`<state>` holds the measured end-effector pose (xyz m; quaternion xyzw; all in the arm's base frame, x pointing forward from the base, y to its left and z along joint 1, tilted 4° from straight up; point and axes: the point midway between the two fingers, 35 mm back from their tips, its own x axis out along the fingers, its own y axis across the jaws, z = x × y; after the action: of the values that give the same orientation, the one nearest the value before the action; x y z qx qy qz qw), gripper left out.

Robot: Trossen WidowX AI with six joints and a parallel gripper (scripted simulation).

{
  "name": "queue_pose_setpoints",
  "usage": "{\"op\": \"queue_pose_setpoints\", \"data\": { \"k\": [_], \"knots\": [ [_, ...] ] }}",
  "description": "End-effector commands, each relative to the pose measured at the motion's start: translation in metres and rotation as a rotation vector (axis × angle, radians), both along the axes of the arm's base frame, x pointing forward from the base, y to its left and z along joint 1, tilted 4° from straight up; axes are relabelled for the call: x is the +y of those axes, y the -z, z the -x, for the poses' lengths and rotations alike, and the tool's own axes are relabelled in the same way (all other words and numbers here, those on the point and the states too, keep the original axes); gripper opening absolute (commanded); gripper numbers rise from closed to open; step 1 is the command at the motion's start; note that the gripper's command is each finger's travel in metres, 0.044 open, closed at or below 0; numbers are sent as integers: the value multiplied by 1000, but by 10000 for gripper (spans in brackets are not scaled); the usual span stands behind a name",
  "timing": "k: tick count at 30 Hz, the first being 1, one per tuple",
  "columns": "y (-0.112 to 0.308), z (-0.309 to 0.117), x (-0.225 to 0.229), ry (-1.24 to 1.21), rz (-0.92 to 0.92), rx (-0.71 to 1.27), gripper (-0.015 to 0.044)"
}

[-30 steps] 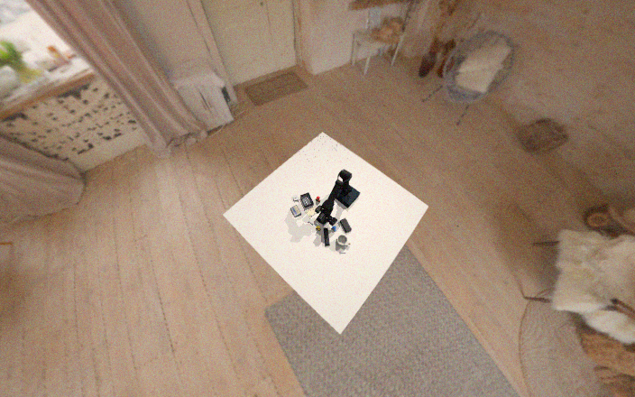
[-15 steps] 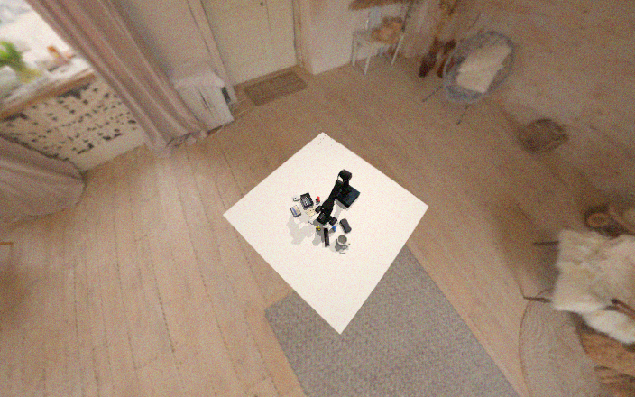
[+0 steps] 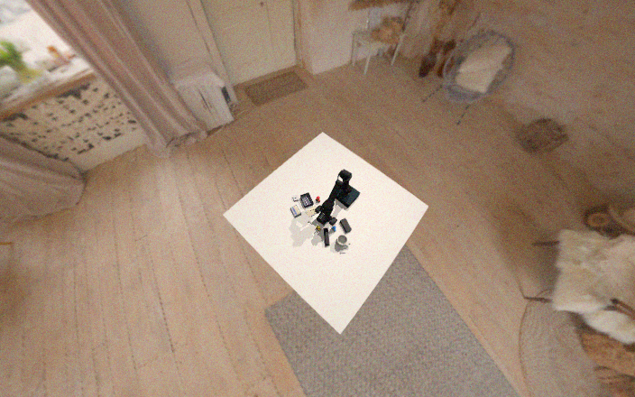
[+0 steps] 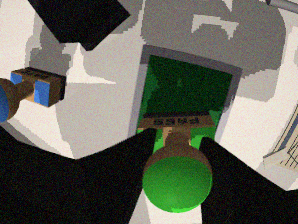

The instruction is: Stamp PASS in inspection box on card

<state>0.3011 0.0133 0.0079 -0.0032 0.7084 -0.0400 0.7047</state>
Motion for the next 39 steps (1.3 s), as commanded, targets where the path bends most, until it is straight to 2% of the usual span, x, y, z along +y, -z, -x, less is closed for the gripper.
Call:
{"op": "queue_pose_setpoints", "data": {
  "k": [1,39],
  "knots": [
    [3,0,-1,-1,3,2,0],
    [-1,0,0,-1,3,2,0]
  ]
}}
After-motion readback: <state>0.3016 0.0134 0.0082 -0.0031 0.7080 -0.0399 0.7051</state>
